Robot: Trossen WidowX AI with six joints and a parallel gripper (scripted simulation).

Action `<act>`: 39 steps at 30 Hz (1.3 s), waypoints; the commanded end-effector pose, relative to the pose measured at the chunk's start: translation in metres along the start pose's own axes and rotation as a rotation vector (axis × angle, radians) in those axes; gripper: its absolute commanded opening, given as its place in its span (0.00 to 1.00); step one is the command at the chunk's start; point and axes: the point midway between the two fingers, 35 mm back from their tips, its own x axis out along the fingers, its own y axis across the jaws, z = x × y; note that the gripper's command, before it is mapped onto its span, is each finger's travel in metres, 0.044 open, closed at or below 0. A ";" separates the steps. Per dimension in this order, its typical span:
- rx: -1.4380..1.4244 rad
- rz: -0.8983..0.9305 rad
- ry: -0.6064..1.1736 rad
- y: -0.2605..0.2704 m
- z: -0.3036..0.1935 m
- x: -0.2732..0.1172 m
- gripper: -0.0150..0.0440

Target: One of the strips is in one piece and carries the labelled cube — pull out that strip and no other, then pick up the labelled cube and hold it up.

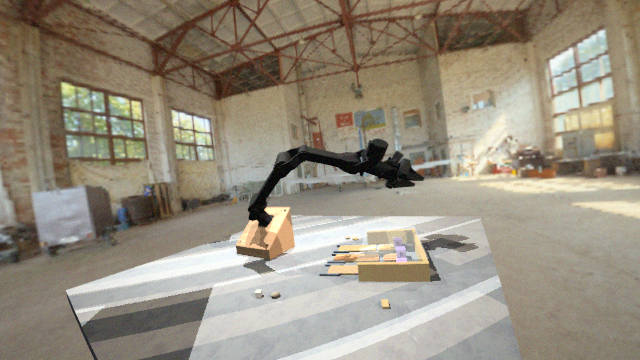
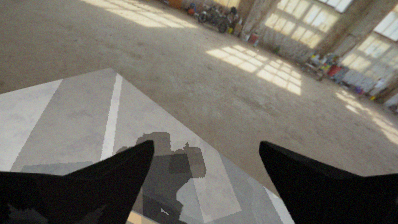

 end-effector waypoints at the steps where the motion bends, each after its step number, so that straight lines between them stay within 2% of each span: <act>1: 0.003 -0.001 0.002 0.000 0.000 -0.001 0.93; 16: 0.263 -0.117 0.139 0.012 -0.050 -0.133 0.93; 31: 0.507 -0.293 0.229 0.055 -0.159 -0.270 0.93; 39: 0.529 -0.312 0.234 0.060 -0.172 -0.282 0.93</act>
